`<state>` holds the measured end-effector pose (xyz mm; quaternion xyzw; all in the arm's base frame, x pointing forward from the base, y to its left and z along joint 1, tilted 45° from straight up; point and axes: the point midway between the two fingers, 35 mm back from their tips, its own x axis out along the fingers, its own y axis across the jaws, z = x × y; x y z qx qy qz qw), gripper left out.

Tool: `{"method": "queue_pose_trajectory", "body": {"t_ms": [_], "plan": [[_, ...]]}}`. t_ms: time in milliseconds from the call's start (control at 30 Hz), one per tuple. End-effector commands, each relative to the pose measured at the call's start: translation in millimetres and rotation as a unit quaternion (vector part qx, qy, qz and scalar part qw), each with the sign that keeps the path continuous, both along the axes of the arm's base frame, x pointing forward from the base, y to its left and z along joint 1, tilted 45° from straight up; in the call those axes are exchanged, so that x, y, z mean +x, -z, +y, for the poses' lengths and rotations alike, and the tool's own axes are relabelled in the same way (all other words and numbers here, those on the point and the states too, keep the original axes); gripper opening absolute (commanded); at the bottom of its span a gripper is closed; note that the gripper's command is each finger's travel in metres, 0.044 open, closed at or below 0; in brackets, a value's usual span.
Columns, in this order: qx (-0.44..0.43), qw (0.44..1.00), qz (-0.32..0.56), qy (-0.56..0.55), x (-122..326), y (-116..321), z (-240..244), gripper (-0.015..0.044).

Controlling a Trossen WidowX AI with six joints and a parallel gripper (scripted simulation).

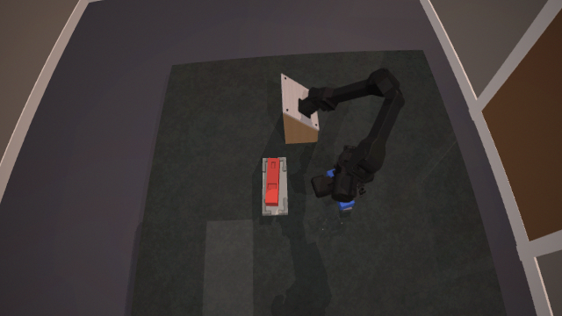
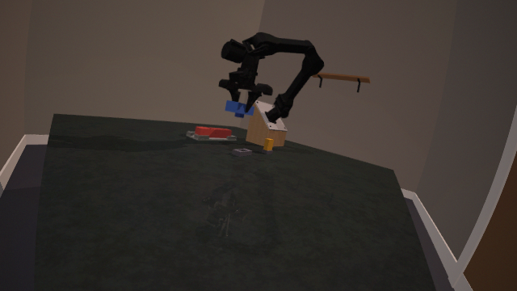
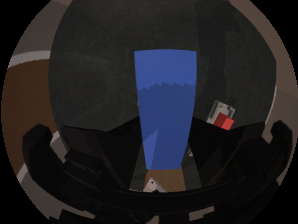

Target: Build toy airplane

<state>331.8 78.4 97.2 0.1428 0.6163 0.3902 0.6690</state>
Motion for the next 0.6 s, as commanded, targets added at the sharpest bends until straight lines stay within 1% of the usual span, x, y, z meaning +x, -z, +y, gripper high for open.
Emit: {"method": "queue_pose_trajectory", "body": {"t_ms": [0,567], "plan": [[-0.003,1.000,-0.018,-0.018,2.1,12.2,-10.3,0.0000],[-0.001,0.987,-0.112,-0.115,4.5,55.9,-45.5,0.0000]]}}
